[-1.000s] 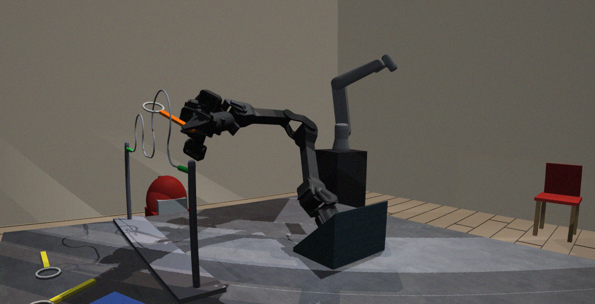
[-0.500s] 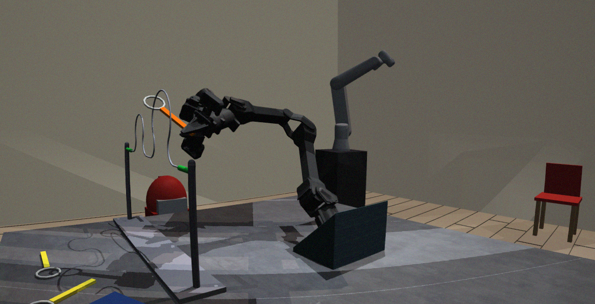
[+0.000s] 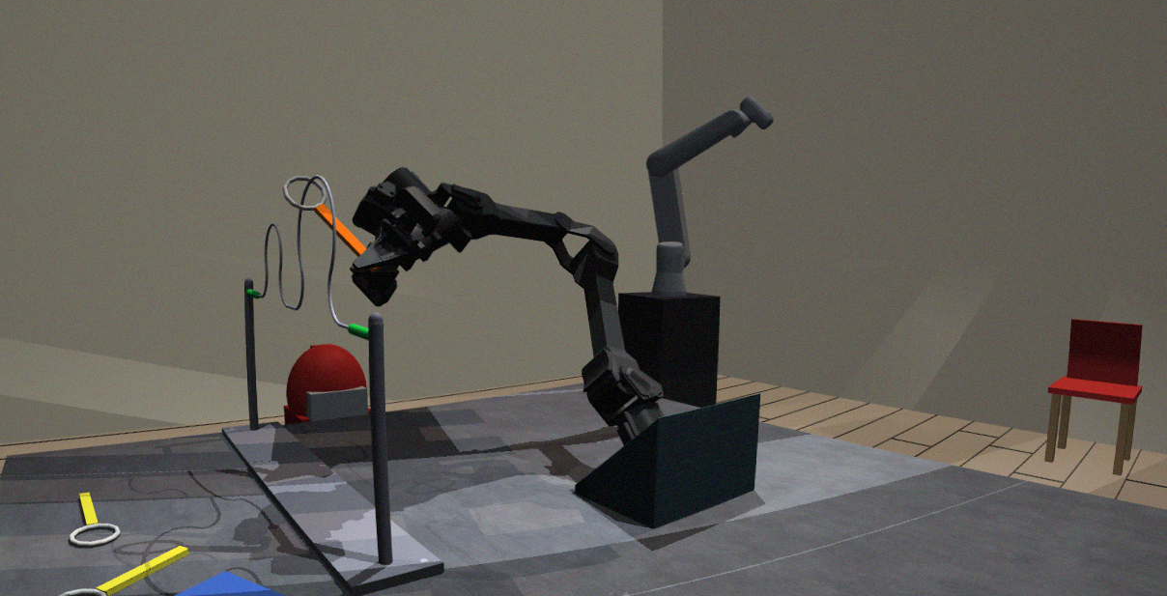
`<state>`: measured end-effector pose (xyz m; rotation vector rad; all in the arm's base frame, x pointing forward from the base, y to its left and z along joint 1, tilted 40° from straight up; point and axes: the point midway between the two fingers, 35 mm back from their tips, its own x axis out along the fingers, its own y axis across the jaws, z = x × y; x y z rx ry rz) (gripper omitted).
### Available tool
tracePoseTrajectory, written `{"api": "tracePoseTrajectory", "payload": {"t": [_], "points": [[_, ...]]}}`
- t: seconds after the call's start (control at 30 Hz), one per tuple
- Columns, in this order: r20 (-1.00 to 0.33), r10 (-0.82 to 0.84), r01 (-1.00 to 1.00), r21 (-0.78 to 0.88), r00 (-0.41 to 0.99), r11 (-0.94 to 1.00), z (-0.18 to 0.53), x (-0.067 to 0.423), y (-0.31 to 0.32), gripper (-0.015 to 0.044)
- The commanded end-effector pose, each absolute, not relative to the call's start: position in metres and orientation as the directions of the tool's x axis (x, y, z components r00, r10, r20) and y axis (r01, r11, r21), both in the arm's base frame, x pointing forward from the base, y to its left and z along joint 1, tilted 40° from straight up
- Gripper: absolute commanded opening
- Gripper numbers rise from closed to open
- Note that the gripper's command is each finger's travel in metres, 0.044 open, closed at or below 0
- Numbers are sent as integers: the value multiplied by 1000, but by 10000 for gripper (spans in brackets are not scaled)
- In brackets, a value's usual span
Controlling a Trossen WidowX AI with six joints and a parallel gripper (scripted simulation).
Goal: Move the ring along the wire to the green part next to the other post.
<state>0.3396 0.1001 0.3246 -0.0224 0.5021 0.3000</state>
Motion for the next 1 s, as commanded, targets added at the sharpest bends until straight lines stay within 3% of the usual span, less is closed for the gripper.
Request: {"api": "tracePoseTrajectory", "payload": {"t": [0.0,0.97], "points": [[-484,248,-291,-14,839,957,325,340,98,-150],[-483,62,-274,-383,874,882,329,343,85,-150]]}}
